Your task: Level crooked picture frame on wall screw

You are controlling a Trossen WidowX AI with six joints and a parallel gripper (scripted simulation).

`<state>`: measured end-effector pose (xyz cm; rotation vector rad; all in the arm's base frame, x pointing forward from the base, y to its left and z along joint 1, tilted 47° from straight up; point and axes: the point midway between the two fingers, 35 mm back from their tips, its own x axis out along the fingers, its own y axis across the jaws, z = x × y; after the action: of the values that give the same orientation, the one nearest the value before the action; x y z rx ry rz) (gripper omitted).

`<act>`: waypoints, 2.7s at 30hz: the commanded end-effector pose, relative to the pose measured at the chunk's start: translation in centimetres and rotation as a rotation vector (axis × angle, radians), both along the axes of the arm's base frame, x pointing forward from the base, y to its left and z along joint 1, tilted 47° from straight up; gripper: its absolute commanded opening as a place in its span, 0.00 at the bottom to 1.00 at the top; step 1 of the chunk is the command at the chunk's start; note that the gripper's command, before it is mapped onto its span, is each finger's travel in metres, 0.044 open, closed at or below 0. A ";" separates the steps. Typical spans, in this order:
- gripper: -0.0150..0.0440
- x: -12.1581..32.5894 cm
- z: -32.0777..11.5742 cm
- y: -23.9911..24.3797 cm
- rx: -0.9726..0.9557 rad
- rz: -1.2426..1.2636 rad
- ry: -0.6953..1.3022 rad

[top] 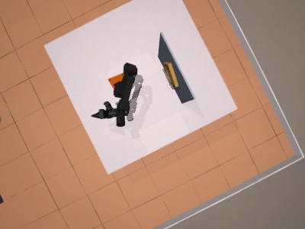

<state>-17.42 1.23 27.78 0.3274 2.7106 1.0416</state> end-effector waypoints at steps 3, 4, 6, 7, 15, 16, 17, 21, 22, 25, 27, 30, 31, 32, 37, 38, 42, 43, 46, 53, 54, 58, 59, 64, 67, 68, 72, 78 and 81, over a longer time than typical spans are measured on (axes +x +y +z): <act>0.80 -0.2 0.0 -0.9 0.011 0.049 -0.004; 0.75 -0.3 0.0 -1.6 0.020 0.087 -0.006; 0.69 -0.4 0.1 -3.6 0.045 0.195 -0.010; 0.69 -0.4 0.1 -4.8 0.061 0.260 -0.012; 0.69 1.7 0.1 -12.9 0.129 0.701 0.016; 0.69 2.1 0.1 -13.7 0.145 0.747 0.021; 0.69 2.6 0.1 -14.4 0.160 0.793 0.026; 0.69 5.1 0.1 -17.3 0.226 0.983 0.058; 0.69 6.0 0.2 -18.2 0.247 1.042 0.071; 0.69 8.9 0.2 -20.3 0.307 1.216 0.118; 0.69 11.1 0.2 -21.4 0.346 1.331 0.156; 0.69 14.5 0.2 -22.7 0.400 1.502 0.225; 0.69 15.6 0.2 -22.9 0.426 1.552 0.254; 0.69 16.7 0.3 -23.0 0.450 1.603 0.284; 0.69 23.0 0.3 -23.0 0.529 1.867 0.449; 0.69 24.3 0.3 -22.8 0.539 1.920 0.484; 0.69 29.4 0.2 -21.3 0.567 2.125 0.641; 0.69 30.6 0.2 -20.7 0.570 2.174 0.684; 0.69 34.1 0.1 -18.6 0.573 2.317 0.822; 0.69 40.5 -0.2 -11.3 0.515 2.613 1.196; 0.69 41.2 -0.2 -10.1 0.498 2.650 1.256; 0.69 43.2 -0.4 -4.7 0.403 2.779 1.506; 0.69 43.6 -0.4 -3.2 0.372 2.807 1.571; 0.69 44.0 -0.6 3.1 0.200 2.900 1.864; 0.69 43.9 -0.6 3.4 0.192 2.902 1.875; 0.69 43.9 -0.6 3.4 0.192 2.902 1.875; 0.69 43.9 -0.6 3.4 0.192 2.902 1.875; 0.69 43.9 -0.6 3.4 0.192 2.902 1.875; 0.69 43.9 -0.6 3.4 0.192 2.902 1.875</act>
<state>26.49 4.54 27.27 1.2558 0.0294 -0.0574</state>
